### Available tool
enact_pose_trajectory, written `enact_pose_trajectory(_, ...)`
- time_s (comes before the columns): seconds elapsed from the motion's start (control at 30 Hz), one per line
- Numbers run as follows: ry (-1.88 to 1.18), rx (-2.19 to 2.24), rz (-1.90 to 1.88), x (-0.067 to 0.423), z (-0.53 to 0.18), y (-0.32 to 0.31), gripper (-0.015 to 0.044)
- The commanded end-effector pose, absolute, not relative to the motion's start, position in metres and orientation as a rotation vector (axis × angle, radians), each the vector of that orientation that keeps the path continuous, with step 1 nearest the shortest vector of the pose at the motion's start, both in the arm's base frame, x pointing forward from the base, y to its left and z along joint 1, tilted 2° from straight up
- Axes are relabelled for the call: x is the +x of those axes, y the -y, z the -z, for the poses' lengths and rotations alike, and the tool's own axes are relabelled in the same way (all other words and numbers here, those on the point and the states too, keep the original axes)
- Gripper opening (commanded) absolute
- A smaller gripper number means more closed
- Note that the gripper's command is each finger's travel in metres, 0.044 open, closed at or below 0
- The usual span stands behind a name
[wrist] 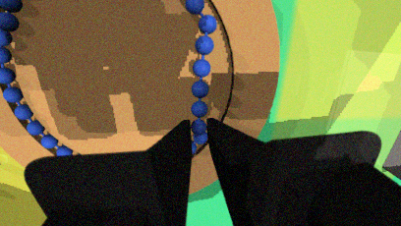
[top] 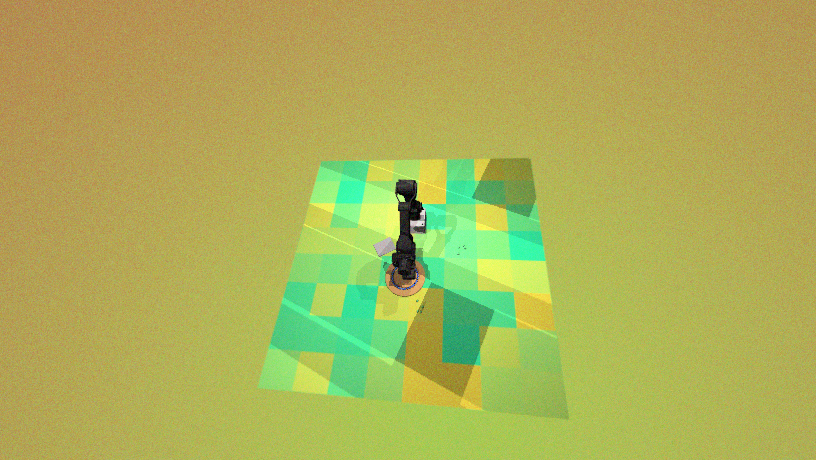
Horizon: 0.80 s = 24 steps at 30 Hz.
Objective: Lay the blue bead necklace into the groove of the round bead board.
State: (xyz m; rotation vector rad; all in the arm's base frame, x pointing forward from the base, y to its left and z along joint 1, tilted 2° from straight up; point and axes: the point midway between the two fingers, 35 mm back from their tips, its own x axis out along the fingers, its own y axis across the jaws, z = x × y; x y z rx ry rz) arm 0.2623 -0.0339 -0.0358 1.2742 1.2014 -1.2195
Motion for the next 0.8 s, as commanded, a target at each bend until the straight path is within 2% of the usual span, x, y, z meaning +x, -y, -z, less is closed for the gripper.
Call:
enact_pose_trajectory(0.0,-1.201,1.274,1.219,0.2625,0.0354,0.0339,0.0000)
enact_pose_trajectory(0.77,-1.201,1.278,1.222,0.2579,0.0299,0.0332,0.0000)
